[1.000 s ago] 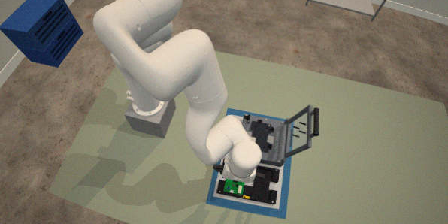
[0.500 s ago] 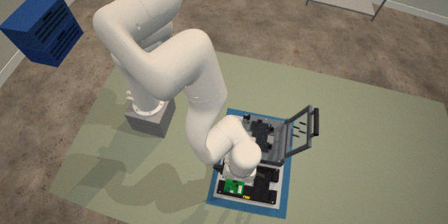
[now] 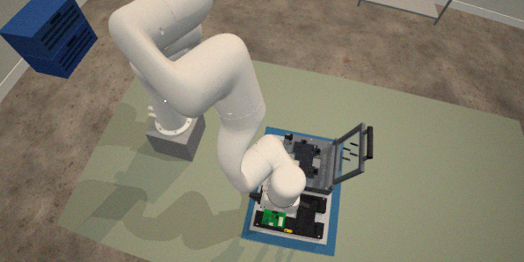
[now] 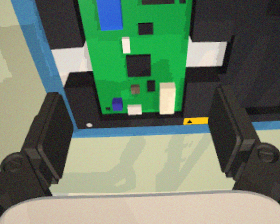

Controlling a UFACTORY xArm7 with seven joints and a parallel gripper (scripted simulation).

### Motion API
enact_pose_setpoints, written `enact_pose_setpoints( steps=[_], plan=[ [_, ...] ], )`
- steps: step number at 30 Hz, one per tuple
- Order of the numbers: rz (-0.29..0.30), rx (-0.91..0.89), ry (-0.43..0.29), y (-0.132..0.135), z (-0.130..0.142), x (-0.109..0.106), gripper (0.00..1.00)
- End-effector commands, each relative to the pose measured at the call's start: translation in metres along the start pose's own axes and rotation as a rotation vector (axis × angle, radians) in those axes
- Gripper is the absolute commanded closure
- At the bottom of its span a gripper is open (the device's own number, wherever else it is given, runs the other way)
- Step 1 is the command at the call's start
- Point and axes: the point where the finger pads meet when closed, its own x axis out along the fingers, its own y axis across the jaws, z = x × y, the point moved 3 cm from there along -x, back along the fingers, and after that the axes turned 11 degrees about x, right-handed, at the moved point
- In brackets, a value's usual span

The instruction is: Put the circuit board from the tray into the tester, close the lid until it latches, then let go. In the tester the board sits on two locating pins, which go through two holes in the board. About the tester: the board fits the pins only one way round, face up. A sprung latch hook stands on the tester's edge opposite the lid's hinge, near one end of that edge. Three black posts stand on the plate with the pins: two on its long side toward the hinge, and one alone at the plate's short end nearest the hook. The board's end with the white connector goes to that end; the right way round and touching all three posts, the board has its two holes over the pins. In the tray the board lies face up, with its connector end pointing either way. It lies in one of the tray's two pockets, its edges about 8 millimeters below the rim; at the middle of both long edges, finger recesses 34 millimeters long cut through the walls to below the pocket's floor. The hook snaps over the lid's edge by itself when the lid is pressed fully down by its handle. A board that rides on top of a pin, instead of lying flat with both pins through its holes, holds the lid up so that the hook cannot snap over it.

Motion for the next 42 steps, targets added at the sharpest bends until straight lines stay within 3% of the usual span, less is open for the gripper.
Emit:
enact_pose_setpoints(
  steps=[1,25,42],
  plan=[
    [0.004,0.0,-0.001,0.001,0.001,-0.001,0.0],
    [0.004,0.0,-0.001,0.001,0.001,0.003,0.0],
    [0.004,0.0,-0.001,0.002,0.001,0.025,0.0]
  ],
)
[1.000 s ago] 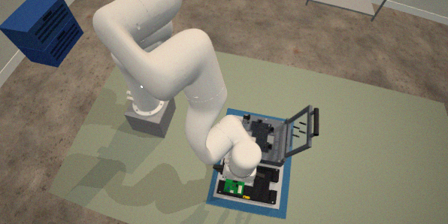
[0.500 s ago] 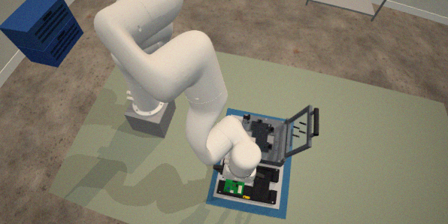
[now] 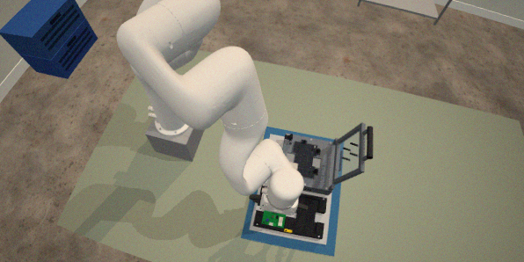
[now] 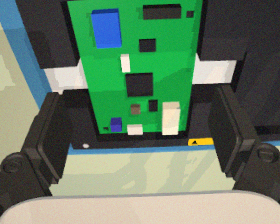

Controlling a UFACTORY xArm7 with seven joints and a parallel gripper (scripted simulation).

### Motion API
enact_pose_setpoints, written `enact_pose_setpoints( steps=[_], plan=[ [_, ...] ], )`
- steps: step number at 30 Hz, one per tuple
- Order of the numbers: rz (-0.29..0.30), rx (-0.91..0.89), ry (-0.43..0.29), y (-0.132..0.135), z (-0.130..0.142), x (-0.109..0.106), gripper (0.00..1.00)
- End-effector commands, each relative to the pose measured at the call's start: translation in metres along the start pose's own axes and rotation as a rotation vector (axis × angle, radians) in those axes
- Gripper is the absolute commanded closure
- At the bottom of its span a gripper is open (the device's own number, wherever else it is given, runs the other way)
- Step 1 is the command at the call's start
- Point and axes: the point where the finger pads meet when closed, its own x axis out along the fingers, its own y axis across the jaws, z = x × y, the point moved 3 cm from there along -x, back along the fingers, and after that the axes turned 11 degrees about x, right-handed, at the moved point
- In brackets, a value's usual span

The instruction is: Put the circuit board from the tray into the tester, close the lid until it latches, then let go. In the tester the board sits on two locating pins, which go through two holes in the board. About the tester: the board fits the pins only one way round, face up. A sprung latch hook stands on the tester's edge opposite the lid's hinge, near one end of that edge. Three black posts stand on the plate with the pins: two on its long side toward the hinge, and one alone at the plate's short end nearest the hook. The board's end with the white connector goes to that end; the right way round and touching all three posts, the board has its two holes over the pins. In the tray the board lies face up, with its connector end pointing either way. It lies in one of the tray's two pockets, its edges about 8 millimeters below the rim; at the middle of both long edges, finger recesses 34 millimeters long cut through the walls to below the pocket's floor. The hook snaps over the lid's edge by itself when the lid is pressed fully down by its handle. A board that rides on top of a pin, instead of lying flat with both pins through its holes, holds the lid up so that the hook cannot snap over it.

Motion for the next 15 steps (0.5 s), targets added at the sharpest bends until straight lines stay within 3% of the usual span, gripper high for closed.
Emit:
enact_pose_setpoints(
  steps=[1,15],
  plan=[
    [0.005,0.0,-0.002,0.002,0.001,0.003,0.0],
    [0.005,0.0,-0.002,0.002,0.001,0.015,0.0]
  ],
)
